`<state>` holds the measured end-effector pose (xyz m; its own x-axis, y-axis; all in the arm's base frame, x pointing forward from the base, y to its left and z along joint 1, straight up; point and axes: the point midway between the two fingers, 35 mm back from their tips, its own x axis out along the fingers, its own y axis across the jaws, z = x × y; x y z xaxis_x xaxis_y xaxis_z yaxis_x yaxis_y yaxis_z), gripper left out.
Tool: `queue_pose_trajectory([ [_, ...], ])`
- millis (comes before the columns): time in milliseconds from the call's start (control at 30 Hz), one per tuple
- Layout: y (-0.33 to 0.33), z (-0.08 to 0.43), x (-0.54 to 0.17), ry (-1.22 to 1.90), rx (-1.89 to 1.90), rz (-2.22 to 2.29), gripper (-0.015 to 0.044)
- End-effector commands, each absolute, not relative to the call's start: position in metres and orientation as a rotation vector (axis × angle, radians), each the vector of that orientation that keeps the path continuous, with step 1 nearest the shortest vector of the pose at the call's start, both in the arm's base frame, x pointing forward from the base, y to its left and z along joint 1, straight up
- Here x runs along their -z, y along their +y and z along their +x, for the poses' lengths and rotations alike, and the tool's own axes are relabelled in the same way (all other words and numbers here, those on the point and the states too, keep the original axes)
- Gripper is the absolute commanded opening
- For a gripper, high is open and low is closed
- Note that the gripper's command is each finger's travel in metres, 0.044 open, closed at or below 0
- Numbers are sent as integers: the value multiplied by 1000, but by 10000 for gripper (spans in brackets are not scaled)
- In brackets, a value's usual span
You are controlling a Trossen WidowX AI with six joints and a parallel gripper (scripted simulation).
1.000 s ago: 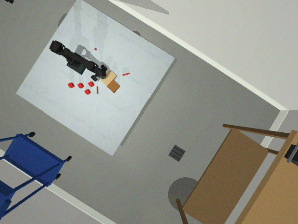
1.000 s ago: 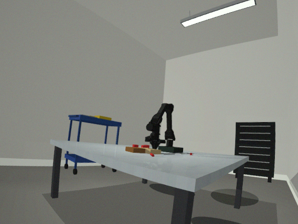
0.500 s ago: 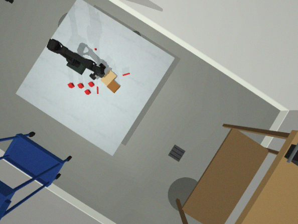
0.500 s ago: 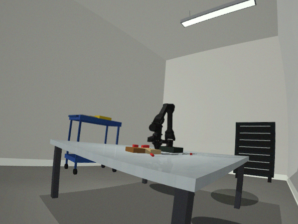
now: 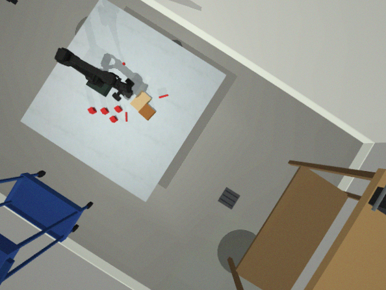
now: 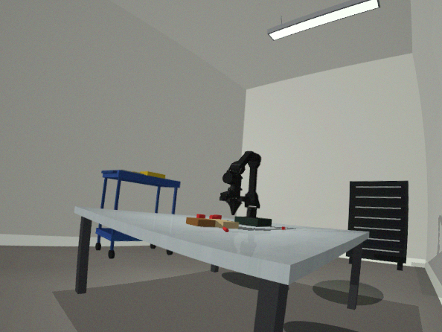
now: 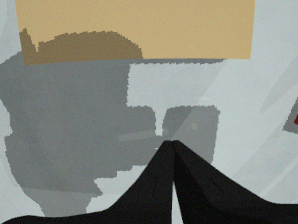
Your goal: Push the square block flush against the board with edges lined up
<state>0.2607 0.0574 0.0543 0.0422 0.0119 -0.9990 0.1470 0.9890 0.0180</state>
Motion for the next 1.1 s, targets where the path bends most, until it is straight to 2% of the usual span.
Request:
queue_pose_trajectory([
  [0, 61, 268, -55, 1528, 48, 69, 0],
  [1067, 127, 349, -68, 1373, -793, -804, 0],
])
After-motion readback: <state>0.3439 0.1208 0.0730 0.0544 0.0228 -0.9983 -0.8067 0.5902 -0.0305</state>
